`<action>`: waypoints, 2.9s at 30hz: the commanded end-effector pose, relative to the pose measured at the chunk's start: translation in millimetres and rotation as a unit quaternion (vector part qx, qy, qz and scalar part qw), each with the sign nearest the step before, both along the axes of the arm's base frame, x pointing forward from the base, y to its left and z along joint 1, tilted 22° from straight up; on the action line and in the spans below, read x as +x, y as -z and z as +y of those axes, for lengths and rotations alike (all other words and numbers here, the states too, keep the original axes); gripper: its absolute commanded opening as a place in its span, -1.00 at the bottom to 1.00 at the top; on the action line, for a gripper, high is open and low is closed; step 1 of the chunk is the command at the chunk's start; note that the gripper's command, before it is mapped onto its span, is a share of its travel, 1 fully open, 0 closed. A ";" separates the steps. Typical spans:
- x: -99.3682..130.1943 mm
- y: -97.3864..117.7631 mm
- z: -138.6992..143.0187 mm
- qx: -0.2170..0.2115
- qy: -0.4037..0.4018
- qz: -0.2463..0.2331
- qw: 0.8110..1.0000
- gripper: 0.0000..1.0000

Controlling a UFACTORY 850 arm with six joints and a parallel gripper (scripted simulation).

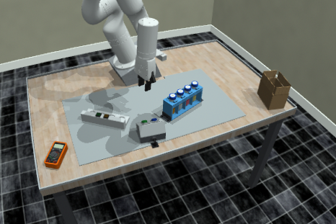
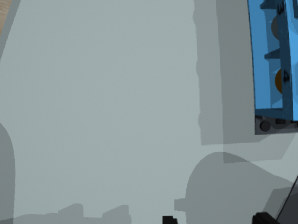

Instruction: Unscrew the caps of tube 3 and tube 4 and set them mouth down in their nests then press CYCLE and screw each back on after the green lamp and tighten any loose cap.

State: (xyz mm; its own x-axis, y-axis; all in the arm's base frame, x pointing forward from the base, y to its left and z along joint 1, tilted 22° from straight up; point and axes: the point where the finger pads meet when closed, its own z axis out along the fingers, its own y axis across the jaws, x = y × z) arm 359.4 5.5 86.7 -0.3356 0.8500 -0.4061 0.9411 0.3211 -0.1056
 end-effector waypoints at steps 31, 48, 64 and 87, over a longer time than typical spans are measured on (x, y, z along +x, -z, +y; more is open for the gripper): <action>21.8 31.6 84.7 0.040 0.329 -0.150 0.931 -0.08; 38.9 59.4 156.1 0.040 0.329 -0.150 0.931 -0.08; 40.3 81.6 147.2 0.040 0.329 -0.150 0.931 -0.08; 41.2 97.3 140.9 0.040 0.329 -0.150 0.931 -0.08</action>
